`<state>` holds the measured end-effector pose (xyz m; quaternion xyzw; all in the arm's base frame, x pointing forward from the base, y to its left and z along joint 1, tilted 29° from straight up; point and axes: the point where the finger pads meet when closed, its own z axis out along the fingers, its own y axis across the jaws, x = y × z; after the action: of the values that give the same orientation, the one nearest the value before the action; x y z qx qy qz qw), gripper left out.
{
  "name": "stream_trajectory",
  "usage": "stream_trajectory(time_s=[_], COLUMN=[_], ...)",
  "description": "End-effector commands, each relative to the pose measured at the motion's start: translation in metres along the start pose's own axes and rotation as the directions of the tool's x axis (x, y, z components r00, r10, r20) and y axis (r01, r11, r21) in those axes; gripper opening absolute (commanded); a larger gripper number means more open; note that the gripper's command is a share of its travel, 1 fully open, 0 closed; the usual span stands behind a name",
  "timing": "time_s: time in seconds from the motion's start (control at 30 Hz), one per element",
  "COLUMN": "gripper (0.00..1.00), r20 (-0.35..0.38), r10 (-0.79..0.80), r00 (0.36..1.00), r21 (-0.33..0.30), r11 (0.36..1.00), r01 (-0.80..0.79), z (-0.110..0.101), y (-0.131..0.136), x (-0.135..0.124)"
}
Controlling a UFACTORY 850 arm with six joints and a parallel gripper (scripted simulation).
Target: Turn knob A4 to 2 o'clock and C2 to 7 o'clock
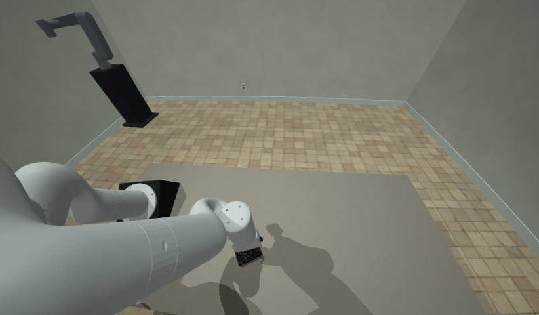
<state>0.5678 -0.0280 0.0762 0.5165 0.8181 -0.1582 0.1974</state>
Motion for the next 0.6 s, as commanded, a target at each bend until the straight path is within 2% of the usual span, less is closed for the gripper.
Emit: stream_trajectory(time_s=[0.0, 0.57], gripper=[0.19, 0.19], r20=[0.001, 0.001], r10=[0.000, 0.000], r00=[1.000, 1.000], r21=[-0.002, -0.002], r11=[1.000, 1.000], r01=[0.000, 0.000], z=[0.004, 0.019], y=[0.001, 0.000], x=[0.000, 0.000])
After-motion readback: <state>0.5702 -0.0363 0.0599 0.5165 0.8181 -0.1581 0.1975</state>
